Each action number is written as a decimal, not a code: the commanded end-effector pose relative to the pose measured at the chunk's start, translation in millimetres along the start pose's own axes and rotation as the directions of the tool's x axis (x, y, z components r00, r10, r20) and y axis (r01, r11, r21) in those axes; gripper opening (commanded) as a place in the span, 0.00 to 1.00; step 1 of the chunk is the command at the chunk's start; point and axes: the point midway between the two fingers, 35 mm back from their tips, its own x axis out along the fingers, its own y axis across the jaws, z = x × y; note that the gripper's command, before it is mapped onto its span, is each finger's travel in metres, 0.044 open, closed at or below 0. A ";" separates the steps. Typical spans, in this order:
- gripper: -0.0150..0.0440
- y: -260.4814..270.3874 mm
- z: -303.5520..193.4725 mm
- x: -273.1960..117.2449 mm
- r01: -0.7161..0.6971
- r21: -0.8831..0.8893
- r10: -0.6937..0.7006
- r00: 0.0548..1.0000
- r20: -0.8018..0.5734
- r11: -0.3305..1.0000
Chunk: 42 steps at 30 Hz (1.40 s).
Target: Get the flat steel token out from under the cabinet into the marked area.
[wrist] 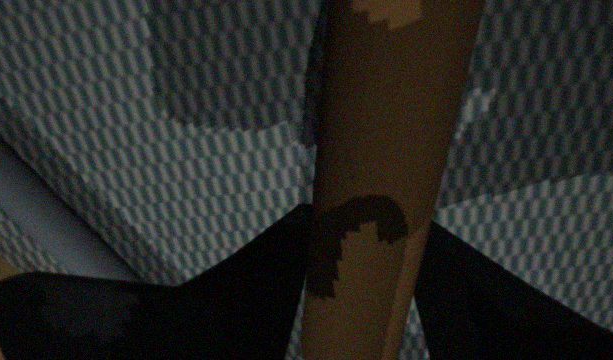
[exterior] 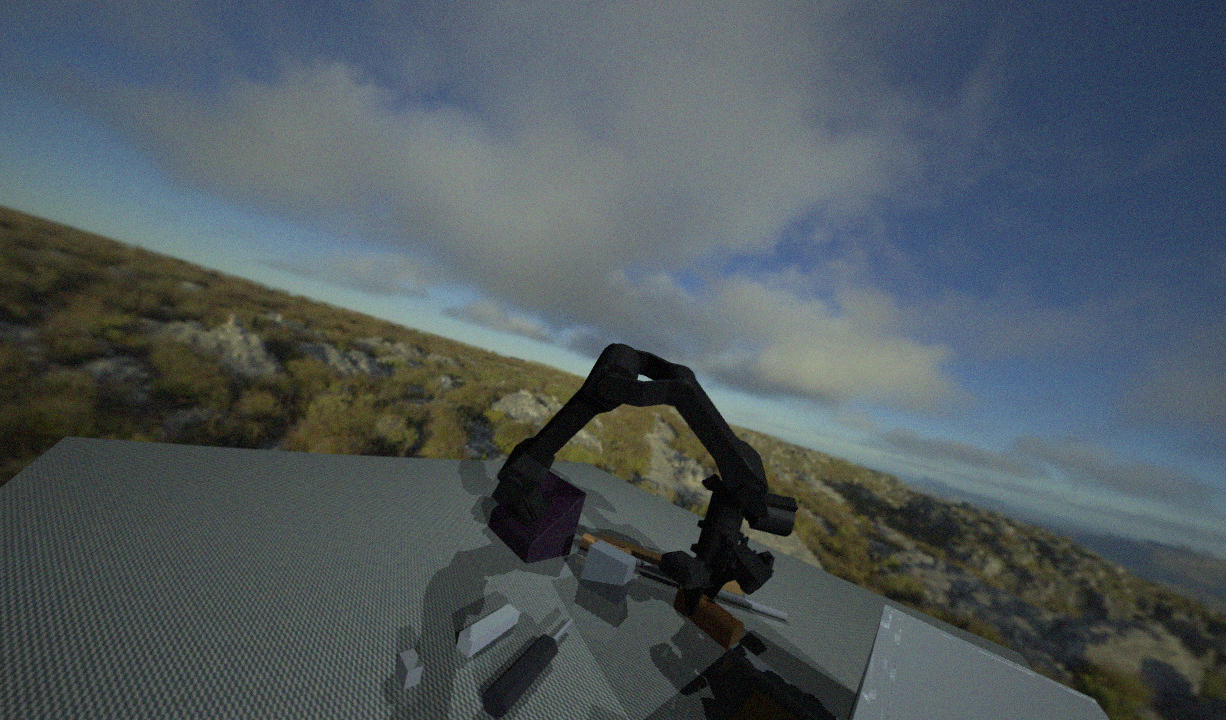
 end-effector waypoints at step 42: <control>0.25 1.4 55.6 -0.9 -0.004 0.004 0.004 1.000 0.002 1.000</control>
